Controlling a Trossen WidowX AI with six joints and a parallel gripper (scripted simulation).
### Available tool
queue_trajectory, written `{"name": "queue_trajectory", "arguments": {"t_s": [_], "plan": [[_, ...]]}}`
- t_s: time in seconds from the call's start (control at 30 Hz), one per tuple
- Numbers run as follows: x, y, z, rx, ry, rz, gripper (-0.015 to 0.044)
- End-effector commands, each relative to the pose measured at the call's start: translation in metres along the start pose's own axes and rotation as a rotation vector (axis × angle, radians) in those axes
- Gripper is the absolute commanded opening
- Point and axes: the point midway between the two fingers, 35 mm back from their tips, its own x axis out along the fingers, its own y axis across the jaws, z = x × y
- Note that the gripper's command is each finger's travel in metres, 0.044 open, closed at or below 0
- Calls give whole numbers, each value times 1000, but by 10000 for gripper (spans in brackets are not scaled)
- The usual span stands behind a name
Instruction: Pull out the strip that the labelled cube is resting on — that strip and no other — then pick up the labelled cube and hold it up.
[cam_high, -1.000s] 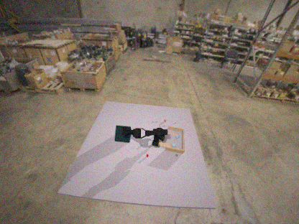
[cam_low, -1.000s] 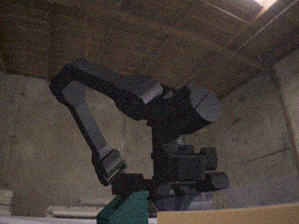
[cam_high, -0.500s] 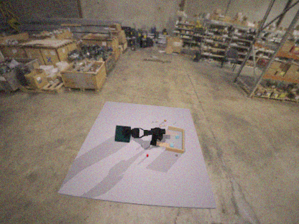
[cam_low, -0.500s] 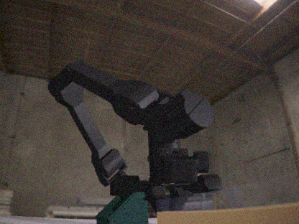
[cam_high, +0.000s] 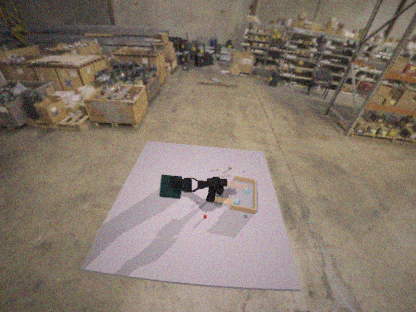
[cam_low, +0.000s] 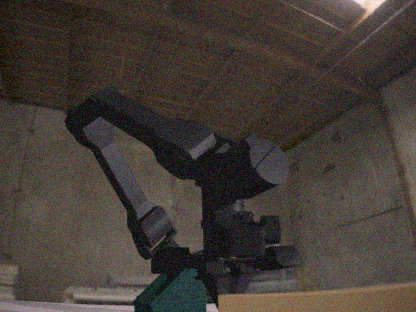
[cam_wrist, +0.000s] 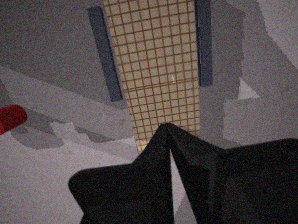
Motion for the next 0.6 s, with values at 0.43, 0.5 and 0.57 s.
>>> {"name": "queue_trajectory", "arguments": {"t_s": [0.43, 0.5, 0.57], "plan": [[5, -1, -34, -5, 24, -5, 0], [5, -1, -37, -5, 24, -5, 0], [5, -1, -39, -6, 24, -5, 0]]}}
